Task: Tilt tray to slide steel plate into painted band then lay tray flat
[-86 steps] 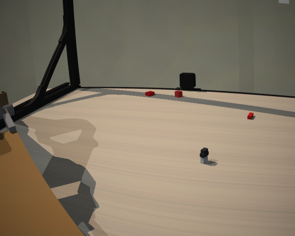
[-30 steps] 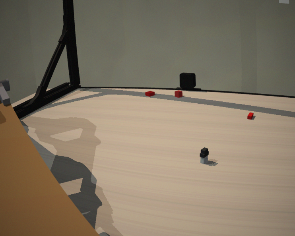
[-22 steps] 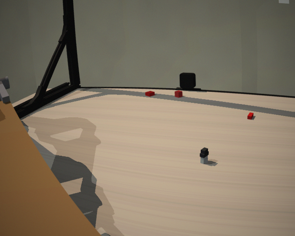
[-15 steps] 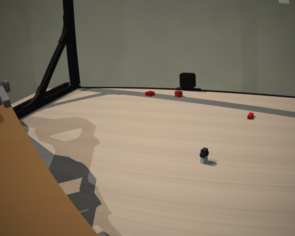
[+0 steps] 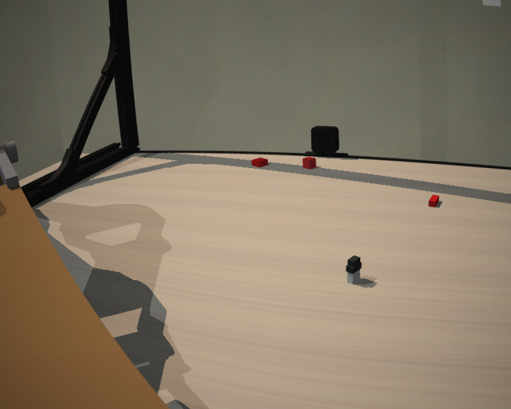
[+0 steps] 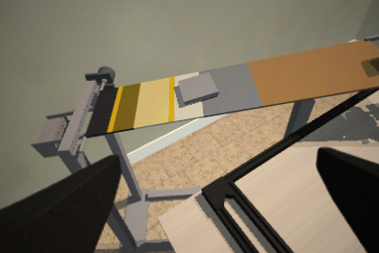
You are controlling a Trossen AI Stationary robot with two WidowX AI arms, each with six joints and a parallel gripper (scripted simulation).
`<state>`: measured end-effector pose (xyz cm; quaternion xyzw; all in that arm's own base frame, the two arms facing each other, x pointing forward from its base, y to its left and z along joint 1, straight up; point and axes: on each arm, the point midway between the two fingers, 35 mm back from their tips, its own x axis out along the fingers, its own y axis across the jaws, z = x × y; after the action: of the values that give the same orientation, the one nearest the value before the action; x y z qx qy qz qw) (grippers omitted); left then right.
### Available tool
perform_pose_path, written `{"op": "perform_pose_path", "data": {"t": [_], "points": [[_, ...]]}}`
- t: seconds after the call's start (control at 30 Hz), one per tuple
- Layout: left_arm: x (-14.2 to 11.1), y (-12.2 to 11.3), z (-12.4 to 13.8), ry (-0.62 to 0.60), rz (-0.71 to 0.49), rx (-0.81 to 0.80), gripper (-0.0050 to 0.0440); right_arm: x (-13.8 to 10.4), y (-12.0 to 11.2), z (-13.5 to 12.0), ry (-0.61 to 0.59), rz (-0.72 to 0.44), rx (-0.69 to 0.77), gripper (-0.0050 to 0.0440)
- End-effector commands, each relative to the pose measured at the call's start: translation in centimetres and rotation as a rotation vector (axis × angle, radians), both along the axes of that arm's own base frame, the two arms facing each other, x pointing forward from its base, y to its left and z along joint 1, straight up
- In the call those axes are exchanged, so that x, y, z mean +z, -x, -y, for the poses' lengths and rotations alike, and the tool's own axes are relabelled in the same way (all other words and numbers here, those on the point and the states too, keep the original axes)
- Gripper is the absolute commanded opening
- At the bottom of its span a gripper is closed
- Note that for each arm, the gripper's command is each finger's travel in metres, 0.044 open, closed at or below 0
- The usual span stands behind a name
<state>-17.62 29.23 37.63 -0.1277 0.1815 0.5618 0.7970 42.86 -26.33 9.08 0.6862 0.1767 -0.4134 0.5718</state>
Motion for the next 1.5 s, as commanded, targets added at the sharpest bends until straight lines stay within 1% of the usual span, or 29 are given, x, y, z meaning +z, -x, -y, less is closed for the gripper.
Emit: {"op": "perform_pose_path", "data": {"t": [0.0,0.33,1.3,1.47], "points": [[0.0,0.0,0.0,-0.001,0.001,0.000,0.0440,0.7,-0.4,0.2,0.014,0.023,-0.002,0.0000],[0.0,0.0,0.0,-0.001,0.001,0.000,0.0440,0.7,-0.4,0.2,0.014,0.023,-0.002,0.0000],[0.0,0.0,0.0,-0.001,0.001,0.000,0.0440,2.8,-0.7,0.3,0.020,0.040,-0.002,0.0000],[0.0,0.0,0.0,-0.001,0.001,0.000,0.0440,2.9,-0.7,0.3,0.021,0.043,-0.002,0.0000]]}}
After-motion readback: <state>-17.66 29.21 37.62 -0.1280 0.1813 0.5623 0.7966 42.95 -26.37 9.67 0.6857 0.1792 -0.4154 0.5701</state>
